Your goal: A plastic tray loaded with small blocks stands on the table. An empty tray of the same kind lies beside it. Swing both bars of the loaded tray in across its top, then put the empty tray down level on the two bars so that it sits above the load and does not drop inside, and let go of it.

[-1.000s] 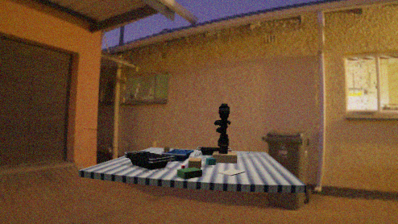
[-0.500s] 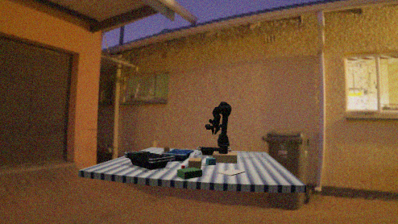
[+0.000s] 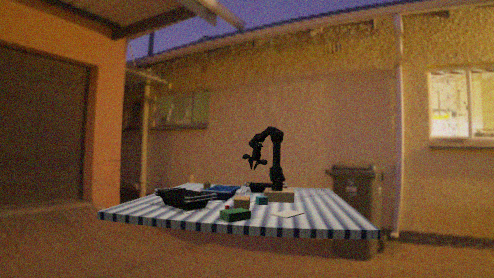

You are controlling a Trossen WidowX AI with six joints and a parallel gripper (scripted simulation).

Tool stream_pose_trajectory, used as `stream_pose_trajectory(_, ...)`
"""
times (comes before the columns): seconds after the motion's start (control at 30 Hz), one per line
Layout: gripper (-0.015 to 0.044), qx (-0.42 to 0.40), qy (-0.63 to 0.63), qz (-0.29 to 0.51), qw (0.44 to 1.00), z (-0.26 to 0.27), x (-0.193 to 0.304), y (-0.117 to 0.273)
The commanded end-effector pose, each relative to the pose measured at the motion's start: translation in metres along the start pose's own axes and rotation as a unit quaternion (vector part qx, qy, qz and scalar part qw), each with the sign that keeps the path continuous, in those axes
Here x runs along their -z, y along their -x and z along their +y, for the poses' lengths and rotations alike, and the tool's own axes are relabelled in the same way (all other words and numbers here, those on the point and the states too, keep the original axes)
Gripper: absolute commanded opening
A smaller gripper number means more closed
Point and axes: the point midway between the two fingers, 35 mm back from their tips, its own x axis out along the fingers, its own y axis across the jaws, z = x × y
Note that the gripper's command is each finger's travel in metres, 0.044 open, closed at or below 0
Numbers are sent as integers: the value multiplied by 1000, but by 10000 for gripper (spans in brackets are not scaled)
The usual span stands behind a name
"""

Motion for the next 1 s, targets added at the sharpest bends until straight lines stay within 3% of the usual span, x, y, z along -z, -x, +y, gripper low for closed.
stream_pose_trajectory(0.0,88,40,-220,38,974,51,42,-25)
stream_pose_trajectory(0.33,88,97,-435,44,894,90,93,-48)
stream_pose_trajectory(0.73,88,159,-643,2,749,123,165,-73)
stream_pose_trajectory(0.97,88,160,-648,0,745,124,167,-74)
